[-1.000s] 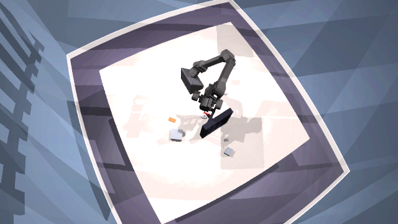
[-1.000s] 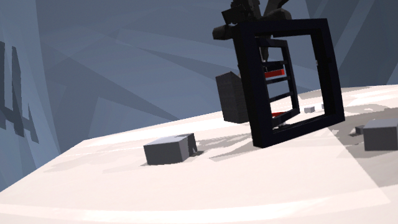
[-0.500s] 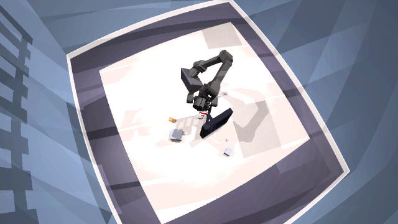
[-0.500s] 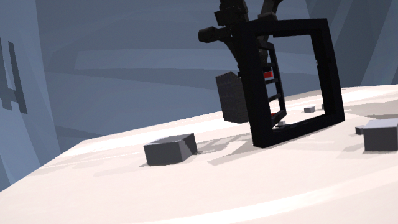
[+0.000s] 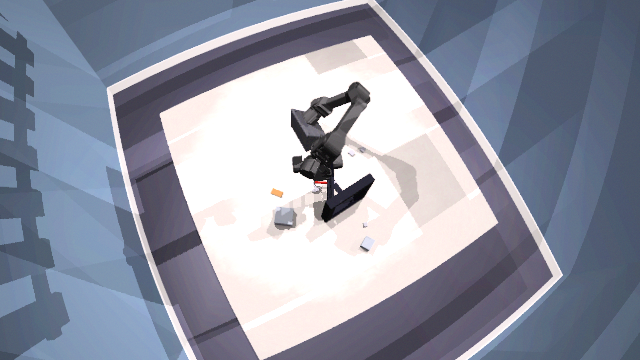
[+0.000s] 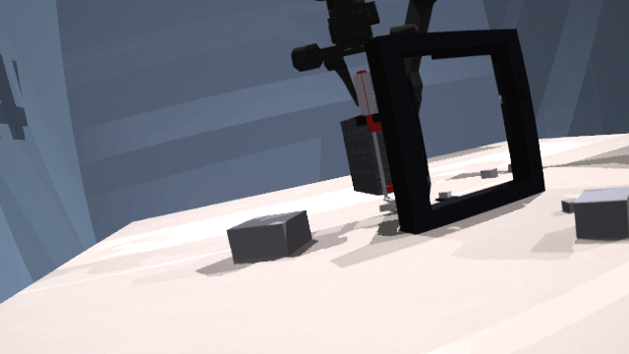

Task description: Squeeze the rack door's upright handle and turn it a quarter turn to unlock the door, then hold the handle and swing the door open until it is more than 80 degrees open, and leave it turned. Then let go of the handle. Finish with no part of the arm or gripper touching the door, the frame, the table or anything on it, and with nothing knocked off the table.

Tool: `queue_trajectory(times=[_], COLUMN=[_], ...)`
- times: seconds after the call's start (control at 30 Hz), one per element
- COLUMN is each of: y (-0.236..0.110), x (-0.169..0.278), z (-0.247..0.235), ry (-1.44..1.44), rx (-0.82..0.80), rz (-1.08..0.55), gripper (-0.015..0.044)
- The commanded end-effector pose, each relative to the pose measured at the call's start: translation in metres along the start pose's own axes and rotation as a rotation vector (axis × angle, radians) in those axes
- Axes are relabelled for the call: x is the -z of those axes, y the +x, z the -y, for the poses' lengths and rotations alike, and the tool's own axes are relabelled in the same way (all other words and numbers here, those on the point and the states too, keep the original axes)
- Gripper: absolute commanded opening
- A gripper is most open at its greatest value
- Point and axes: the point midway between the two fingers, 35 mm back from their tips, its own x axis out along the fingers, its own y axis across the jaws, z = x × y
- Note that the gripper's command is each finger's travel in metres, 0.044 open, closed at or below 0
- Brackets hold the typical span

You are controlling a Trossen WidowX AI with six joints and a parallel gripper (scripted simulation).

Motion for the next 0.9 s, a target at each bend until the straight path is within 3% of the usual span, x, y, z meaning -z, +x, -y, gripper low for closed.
queue_trajectory(times=[0.0, 0.87], y=[0.000, -0.001], x=[-0.002, -0.032], z=[0.005, 0.057], ry=[-0.073, -0.532], rx=[0.003, 0.006], rz=[-0.004, -0.003], gripper=[0.0024, 0.0024])
